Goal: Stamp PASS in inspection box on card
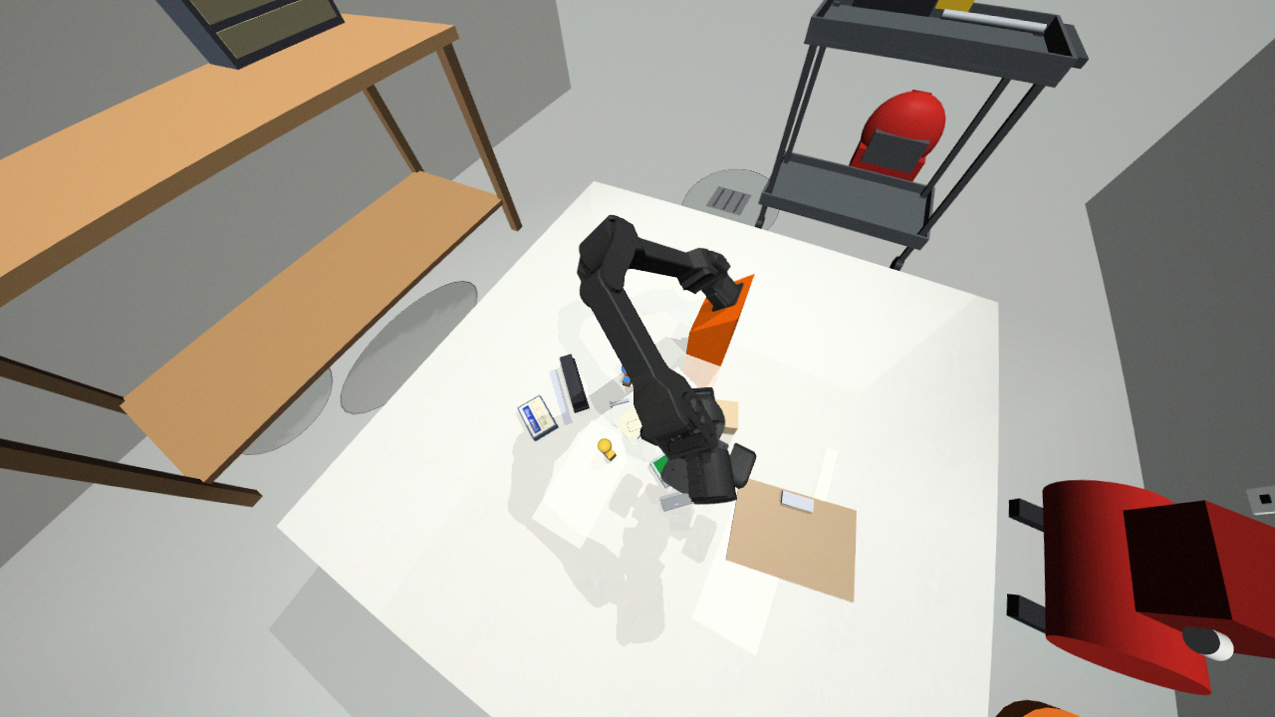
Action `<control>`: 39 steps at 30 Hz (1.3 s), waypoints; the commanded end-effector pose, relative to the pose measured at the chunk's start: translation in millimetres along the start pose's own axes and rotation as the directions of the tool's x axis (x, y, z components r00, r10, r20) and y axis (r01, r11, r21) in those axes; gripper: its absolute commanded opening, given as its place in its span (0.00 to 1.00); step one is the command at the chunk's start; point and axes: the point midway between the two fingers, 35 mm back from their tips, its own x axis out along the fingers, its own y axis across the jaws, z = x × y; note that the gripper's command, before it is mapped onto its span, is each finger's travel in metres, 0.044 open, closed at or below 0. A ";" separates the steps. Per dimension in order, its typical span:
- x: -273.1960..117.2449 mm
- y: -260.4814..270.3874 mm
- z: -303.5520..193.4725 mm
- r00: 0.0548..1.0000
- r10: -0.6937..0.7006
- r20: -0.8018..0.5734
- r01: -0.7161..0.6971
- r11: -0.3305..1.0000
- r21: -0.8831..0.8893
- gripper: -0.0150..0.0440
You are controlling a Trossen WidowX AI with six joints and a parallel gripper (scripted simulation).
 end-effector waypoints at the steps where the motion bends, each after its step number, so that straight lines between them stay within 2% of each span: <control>1: -1.0 -23.0 4.3 1.000 -0.009 0.003 0.009 1.000 -0.009 0.25; 39: 21.5 -27.6 6.3 1.000 -0.010 0.003 0.010 1.000 -0.005 0.25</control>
